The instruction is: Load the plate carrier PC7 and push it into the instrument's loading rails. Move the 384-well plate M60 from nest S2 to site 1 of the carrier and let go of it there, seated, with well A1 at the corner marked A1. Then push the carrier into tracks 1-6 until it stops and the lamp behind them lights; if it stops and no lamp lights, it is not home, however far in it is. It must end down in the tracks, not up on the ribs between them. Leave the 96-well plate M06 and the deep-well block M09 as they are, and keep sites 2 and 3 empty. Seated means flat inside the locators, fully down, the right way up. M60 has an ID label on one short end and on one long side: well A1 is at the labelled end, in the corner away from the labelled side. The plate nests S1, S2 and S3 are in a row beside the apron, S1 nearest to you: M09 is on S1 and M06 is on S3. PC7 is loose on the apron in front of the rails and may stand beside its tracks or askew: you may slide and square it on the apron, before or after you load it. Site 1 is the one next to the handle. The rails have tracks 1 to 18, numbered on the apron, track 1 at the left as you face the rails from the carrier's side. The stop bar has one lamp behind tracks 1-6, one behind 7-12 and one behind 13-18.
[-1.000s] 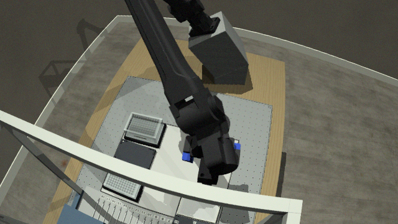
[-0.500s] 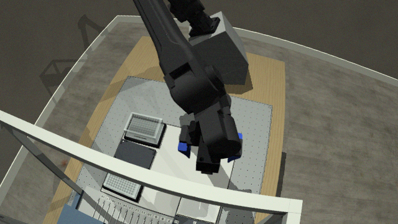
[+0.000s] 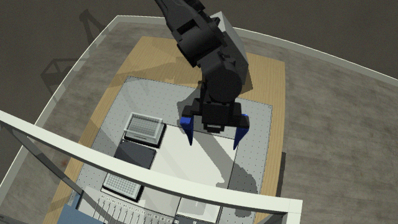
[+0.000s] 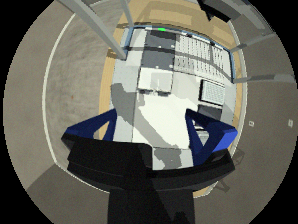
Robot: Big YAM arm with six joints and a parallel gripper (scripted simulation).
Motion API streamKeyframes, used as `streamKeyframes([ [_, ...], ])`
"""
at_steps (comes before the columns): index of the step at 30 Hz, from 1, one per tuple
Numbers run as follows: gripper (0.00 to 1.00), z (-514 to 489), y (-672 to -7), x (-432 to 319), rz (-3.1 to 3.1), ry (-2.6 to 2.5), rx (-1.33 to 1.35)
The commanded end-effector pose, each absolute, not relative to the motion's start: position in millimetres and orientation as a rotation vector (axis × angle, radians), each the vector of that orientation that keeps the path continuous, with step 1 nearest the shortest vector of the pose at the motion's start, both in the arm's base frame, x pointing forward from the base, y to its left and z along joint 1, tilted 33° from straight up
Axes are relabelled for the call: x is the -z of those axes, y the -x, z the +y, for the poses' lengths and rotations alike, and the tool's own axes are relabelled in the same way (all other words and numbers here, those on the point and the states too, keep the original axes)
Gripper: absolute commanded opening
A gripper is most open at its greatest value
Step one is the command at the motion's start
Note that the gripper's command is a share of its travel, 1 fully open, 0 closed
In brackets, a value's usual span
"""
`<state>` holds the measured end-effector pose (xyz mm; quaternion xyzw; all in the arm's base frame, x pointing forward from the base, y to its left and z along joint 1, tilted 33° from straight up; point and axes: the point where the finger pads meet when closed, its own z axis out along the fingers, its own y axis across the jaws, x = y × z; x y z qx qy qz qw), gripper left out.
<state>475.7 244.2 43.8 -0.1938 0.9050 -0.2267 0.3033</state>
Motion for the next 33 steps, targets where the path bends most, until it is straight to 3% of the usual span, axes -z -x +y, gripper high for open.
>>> streamKeyframes([
  [1, 1.00, 239, -479, -52, 2.331, 0.537, 0.588],
  [26, 1.00, 235, -475, -36, 1.842, 0.629, 0.398],
  [33, 1.00, 246, -507, -48, 1.835, 0.624, 0.393],
])
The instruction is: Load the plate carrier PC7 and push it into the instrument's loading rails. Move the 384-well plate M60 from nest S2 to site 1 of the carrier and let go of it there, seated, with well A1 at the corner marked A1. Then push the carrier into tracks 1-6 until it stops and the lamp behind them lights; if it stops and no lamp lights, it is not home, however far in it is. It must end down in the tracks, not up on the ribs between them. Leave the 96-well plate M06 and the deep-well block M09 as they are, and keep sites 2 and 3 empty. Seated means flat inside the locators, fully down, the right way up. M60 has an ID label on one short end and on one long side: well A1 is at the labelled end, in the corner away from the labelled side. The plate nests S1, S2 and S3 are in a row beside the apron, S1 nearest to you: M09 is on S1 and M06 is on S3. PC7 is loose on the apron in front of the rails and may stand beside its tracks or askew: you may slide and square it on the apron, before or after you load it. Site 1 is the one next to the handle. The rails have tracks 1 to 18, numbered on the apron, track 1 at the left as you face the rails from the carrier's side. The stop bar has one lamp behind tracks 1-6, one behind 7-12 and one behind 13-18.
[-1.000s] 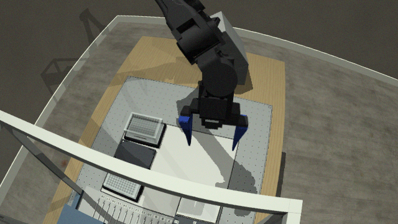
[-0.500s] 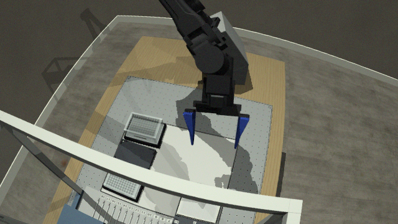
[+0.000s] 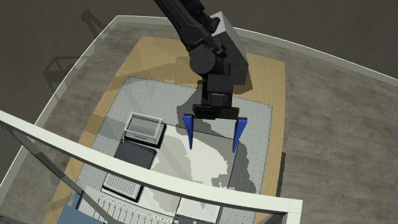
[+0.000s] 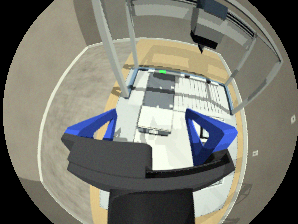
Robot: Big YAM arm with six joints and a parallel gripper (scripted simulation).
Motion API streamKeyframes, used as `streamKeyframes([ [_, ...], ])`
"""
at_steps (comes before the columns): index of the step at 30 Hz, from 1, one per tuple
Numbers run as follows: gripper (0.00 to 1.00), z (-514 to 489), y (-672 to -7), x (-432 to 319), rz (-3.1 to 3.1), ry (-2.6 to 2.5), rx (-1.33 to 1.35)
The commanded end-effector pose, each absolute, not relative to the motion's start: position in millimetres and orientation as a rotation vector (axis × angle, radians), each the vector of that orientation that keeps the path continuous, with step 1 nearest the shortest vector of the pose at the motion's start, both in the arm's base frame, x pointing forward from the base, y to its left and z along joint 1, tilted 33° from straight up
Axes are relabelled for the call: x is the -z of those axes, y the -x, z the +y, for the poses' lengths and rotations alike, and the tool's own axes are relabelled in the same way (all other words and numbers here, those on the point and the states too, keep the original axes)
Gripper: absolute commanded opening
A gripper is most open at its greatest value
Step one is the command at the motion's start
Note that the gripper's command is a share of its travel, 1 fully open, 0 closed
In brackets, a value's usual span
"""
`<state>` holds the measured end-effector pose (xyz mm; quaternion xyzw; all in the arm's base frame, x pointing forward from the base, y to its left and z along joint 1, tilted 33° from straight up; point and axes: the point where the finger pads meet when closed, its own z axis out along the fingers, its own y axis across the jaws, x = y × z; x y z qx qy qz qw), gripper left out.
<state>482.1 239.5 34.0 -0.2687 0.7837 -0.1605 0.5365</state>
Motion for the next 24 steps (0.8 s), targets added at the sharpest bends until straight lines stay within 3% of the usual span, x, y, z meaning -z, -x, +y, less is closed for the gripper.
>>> streamKeyframes([
  [1, 1.00, 246, -511, -49, 1.835, 0.624, 0.393],
  [24, 1.00, 256, -594, -69, 1.830, 0.623, 0.394],
])
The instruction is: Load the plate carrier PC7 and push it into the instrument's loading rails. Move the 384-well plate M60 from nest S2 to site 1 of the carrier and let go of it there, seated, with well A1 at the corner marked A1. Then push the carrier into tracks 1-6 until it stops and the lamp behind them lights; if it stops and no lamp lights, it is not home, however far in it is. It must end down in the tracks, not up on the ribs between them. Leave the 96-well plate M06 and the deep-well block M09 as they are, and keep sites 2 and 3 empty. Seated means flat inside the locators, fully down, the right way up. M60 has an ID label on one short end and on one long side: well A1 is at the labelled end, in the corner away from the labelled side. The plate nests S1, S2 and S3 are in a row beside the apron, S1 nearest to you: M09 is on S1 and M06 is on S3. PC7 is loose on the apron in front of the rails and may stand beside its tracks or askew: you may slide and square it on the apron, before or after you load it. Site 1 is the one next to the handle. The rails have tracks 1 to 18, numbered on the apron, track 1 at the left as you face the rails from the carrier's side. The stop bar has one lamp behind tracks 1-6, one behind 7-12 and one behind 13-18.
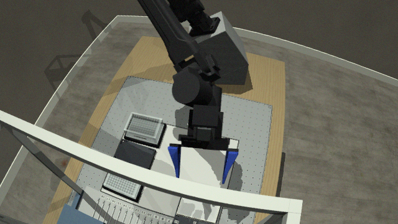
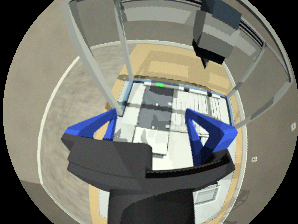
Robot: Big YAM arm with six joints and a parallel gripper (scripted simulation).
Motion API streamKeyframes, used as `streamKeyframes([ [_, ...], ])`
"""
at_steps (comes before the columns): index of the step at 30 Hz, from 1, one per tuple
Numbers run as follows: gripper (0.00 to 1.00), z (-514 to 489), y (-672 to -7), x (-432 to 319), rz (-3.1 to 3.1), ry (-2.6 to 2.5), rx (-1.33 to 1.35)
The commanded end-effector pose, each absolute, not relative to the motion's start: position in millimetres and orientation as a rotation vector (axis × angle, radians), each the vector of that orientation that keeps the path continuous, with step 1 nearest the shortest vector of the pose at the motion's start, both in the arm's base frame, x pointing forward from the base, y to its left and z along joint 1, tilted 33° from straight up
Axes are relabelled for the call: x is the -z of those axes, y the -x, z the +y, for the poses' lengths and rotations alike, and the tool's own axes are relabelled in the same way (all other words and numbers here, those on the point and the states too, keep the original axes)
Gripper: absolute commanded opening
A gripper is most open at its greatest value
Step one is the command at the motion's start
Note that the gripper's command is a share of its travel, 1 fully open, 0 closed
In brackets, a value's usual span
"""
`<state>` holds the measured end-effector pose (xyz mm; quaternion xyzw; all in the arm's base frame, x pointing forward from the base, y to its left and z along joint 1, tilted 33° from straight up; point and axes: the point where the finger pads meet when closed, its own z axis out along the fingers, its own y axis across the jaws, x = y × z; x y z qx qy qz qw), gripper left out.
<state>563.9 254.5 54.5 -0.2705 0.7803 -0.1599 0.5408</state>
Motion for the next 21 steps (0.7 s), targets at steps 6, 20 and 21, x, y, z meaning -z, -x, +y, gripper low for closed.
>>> streamKeyframes([
  [6, 1.00, 259, -617, -75, 1.828, 0.623, 0.394],
  [20, 1.00, 264, -664, -86, 1.826, 0.622, 0.395],
  [21, 1.00, 264, -668, -87, 1.826, 0.622, 0.395],
])
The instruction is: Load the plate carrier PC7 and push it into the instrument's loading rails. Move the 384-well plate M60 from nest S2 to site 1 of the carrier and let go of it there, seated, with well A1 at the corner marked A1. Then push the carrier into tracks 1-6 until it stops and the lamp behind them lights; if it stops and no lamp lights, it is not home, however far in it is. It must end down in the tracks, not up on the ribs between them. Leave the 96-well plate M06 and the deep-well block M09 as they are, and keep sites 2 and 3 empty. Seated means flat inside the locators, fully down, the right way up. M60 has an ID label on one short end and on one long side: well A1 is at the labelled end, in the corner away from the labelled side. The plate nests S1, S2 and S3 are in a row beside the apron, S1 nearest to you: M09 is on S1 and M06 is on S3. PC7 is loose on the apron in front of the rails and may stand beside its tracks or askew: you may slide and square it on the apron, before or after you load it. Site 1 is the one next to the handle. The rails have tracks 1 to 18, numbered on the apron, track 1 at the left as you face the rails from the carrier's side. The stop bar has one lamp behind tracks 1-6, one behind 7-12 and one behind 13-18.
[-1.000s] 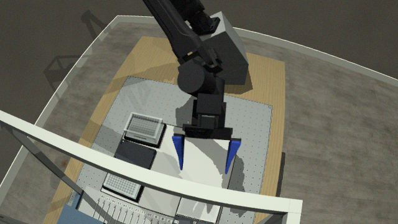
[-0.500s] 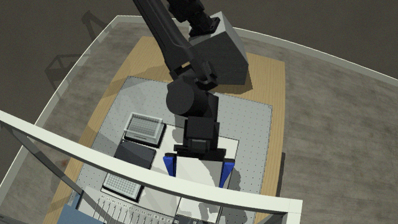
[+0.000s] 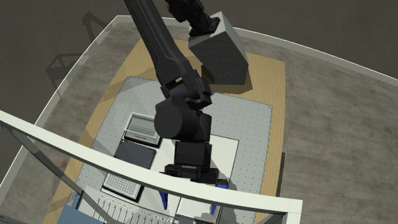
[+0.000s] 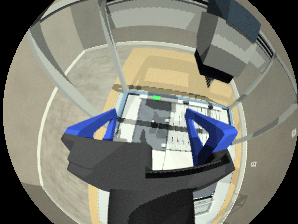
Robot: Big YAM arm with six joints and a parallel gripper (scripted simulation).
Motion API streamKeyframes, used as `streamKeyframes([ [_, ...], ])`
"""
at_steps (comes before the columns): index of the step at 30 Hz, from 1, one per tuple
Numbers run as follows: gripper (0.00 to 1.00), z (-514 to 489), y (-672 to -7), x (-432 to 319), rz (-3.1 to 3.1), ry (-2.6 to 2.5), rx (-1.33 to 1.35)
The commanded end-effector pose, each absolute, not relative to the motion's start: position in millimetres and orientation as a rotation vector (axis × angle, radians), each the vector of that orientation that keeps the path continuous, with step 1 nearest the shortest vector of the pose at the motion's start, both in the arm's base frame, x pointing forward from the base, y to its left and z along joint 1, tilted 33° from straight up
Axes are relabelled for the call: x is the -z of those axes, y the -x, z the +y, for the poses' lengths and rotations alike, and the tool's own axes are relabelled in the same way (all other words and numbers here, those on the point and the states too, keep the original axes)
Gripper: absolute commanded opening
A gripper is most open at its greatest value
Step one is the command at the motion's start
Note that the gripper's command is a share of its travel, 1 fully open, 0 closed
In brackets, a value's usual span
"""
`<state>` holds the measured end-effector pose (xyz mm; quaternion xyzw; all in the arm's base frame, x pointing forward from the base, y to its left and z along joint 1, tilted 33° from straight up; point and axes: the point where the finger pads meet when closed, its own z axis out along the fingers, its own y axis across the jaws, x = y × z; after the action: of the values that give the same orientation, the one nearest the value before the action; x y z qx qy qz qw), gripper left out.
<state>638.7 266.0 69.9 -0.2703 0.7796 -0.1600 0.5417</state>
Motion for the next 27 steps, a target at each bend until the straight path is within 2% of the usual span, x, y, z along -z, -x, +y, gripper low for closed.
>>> streamKeyframes([
  [1, 1.00, 265, -672, -88, 1.825, 0.621, 0.395],
  [19, 1.00, 272, -734, -103, 1.822, 0.620, 0.396],
  [27, 1.00, 272, -736, -105, 1.816, 0.614, 0.396],
])
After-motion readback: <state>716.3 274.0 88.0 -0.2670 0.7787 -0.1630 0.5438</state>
